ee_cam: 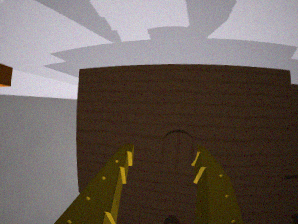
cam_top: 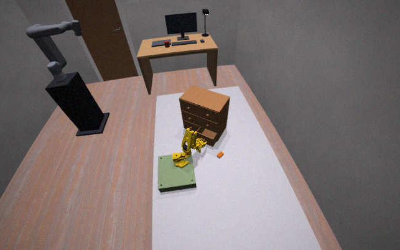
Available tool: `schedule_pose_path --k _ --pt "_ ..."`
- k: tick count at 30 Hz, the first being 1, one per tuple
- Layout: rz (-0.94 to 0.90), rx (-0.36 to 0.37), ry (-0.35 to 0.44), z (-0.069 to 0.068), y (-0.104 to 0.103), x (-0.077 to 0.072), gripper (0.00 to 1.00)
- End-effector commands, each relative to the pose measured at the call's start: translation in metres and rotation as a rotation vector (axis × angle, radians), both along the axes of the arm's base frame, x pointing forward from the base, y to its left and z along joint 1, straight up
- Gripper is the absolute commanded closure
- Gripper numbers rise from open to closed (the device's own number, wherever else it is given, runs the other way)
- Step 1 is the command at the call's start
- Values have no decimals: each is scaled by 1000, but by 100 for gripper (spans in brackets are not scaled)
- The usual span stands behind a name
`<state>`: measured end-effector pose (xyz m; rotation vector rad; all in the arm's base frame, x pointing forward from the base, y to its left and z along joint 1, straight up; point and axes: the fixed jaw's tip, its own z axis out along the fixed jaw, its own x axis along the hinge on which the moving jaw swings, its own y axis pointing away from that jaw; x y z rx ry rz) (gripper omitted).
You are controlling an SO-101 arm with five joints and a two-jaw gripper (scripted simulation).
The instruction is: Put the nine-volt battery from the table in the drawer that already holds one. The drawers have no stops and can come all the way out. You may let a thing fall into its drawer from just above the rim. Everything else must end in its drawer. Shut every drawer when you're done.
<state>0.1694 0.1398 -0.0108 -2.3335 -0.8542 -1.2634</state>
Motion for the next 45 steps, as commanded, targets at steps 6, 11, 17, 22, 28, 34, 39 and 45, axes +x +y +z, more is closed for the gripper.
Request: schedule_pose_path --k 6,11,17,22,28,34,39,45 --pt "-11 -17 35 8 6 8 79" --pt "-10 -39 60 11 7 8 79" --pt "-10 -56 80 14 7 9 79" --pt "-10 -77 105 19 7 8 79" --pt "-10 -103 135 25 5 6 79" --pt "-10 -121 155 29 4 4 79" --pt "-10 -142 180 35 1 1 79" --pt "-9 -169 209 42 -3 -4 79"
